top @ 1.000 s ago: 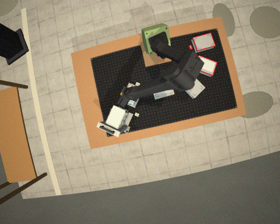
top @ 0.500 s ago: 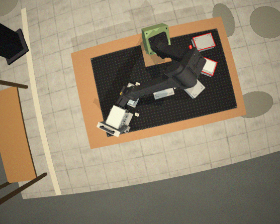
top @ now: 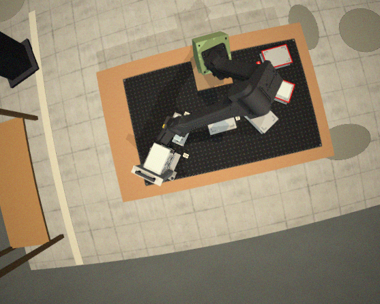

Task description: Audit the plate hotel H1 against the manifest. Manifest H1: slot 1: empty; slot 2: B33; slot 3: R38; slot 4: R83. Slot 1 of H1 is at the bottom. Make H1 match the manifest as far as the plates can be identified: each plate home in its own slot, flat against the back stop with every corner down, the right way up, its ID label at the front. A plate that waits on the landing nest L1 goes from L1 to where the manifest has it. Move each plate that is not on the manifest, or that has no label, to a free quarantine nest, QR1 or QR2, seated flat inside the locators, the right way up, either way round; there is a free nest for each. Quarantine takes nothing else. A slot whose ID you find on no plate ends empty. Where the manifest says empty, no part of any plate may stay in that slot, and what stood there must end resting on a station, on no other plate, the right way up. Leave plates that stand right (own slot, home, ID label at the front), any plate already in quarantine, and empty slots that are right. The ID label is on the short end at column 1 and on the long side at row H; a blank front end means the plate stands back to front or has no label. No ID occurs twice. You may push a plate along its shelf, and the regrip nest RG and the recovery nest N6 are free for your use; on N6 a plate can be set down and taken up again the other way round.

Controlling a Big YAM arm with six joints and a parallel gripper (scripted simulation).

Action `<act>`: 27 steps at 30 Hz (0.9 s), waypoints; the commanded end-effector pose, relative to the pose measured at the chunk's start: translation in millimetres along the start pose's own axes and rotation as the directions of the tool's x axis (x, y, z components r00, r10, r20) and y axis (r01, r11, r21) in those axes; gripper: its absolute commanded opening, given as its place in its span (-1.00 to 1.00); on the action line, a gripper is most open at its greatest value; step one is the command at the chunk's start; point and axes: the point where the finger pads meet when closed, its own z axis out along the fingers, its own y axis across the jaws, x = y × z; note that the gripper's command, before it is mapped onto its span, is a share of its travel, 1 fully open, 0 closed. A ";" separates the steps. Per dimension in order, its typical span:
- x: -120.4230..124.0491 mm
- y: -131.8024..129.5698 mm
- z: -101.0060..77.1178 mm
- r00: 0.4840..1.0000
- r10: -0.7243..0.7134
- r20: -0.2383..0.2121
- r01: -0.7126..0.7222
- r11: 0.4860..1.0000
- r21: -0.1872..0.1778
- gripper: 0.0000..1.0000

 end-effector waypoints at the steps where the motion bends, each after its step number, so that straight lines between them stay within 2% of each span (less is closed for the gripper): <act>1: -17.5 -3.8 -19.6 0.999 -0.022 0.045 0.021 1.000 0.015 0.72; 27: -23.0 -3.1 -44.4 0.998 -0.029 0.055 0.028 0.999 0.019 0.72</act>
